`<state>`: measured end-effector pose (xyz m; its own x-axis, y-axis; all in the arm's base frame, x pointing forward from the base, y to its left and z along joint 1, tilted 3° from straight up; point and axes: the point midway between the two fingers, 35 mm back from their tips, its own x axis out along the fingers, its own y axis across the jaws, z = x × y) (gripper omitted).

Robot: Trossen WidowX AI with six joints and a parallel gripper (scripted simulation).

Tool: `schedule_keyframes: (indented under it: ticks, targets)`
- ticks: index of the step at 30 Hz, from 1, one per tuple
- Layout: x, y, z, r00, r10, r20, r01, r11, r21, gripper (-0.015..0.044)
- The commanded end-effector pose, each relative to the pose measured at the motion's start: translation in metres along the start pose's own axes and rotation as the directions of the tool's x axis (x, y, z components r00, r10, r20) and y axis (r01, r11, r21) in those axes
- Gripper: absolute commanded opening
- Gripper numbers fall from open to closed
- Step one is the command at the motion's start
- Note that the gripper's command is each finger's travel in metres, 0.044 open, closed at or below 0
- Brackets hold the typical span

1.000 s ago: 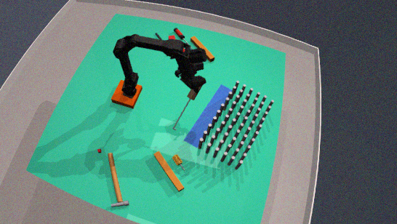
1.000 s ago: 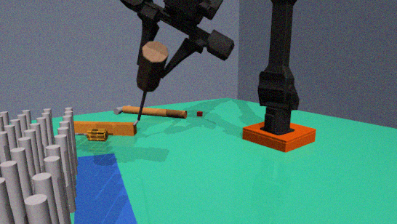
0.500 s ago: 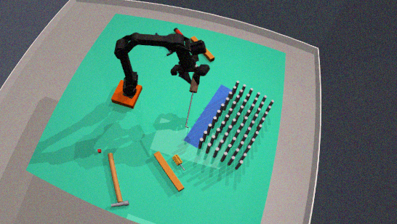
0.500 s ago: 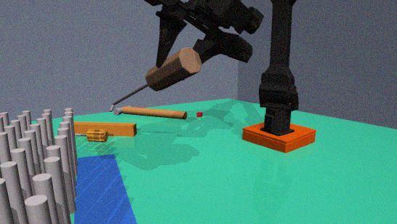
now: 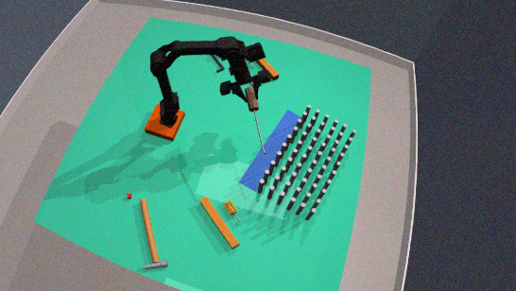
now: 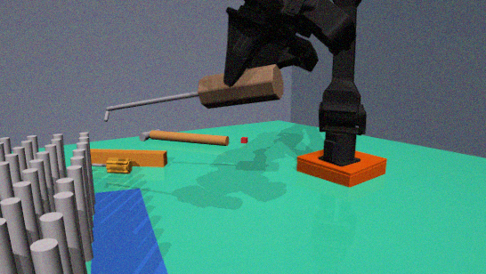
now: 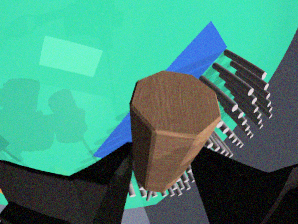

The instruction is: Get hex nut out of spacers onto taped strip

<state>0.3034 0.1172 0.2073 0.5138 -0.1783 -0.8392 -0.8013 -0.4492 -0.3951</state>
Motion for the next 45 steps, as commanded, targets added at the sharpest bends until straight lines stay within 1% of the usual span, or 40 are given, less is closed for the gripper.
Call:
schedule_keyframes:
  ticks: [1,6,12,18,25,27,33,45]
  targets:
    - [-0.005,-0.001,0.007,1.0,-0.007,-0.011,0.005,0.992,-0.129,0.0]
    - [-0.011,0.0,0.019,1.0,-0.015,-0.015,0.01,0.955,-0.298,0.0]
    - [-0.019,0.001,0.032,0.999,-0.027,-0.02,0.014,0.872,-0.489,0.0]
    - [-0.026,0.003,0.045,0.999,-0.041,-0.026,0.014,0.752,-0.659,0.0]
    - [-0.036,0.006,0.06,0.998,-0.06,-0.031,0.009,0.577,-0.817,0.0]
    - [-0.037,0.006,0.061,0.998,-0.063,-0.032,0.009,0.558,-0.83,0.0]
    - [-0.032,0.006,0.064,0.998,-0.063,-0.031,0.009,0.558,-0.83,0.0]
    - [0.024,0.018,0.094,0.997,-0.067,-0.028,0.014,0.56,-0.829,0.0]
